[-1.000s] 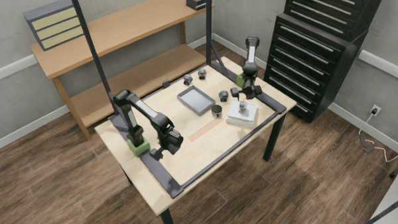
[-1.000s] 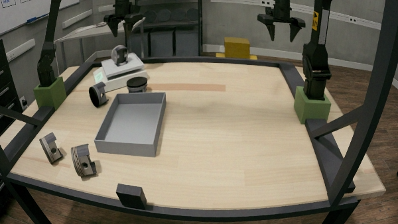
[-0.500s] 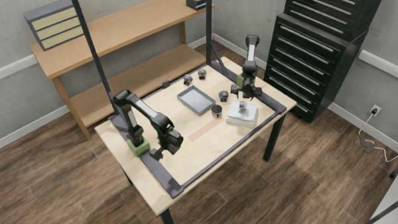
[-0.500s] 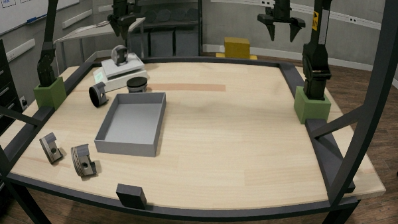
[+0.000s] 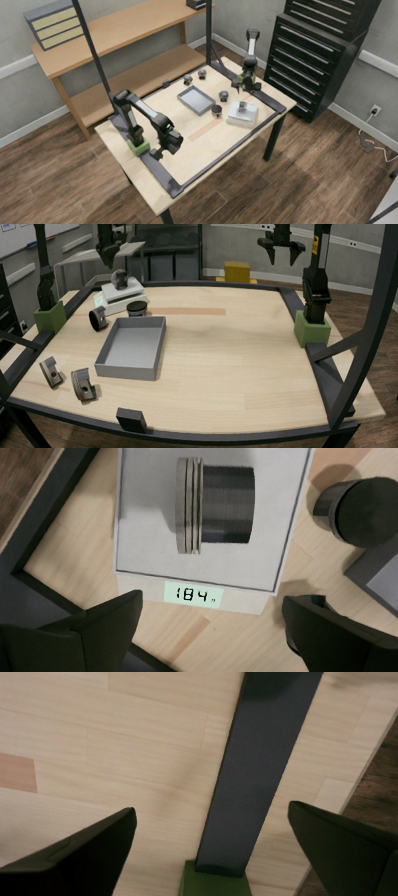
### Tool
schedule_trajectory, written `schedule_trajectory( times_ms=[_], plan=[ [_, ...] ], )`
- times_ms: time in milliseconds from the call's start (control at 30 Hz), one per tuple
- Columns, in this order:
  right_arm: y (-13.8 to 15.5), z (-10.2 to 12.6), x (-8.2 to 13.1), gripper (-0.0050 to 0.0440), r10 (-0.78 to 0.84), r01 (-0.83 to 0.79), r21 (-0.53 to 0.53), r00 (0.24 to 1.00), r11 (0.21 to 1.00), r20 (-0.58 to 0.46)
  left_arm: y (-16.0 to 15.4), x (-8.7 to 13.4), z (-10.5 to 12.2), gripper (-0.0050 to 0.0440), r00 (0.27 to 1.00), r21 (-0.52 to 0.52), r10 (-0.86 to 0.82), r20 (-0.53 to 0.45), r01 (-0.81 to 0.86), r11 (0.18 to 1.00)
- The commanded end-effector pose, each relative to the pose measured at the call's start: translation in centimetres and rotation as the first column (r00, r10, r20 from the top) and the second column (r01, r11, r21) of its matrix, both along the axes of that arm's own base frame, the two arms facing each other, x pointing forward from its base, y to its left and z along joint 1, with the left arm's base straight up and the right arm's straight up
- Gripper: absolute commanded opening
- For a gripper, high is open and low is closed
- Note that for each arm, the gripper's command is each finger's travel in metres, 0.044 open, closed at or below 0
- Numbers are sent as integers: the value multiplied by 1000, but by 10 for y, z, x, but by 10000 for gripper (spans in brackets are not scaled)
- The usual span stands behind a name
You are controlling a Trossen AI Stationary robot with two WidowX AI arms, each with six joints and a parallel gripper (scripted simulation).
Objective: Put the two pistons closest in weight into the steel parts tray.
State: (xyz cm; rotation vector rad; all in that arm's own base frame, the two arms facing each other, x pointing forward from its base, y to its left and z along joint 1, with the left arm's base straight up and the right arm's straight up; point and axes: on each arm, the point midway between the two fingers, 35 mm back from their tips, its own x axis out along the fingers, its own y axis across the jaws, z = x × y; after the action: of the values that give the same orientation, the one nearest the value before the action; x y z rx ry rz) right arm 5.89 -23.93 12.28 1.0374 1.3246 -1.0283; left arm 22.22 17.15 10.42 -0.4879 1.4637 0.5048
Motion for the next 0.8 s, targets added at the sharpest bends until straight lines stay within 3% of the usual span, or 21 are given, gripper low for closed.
schedule_trajectory(
  times_ms=[0, 300, 533, 767],
  plan=[
    [-5, 8, 2, 400, 7, -6, -31, 1000, 999, 10, -9, -14, -1, 378, 994, 73, -35, 104, 27, 997],
    [-5, 8, 2, 400, 7, -6, -31, 1000, 999, 10, -31, -48, -23, 378, 956, 201, -125, 264, 72, 977],
    [-5, 8, 2, 400, 7, -6, -31, 1000, 999, 10, -44, -67, -34, 378, 957, 200, -124, 263, 72, 977],
    [-5, 8, 2, 400, 7, -6, -31, 1000, 999, 10, -44, -69, -37, 378, 957, 204, -126, 263, 73, 976]
  ],
)
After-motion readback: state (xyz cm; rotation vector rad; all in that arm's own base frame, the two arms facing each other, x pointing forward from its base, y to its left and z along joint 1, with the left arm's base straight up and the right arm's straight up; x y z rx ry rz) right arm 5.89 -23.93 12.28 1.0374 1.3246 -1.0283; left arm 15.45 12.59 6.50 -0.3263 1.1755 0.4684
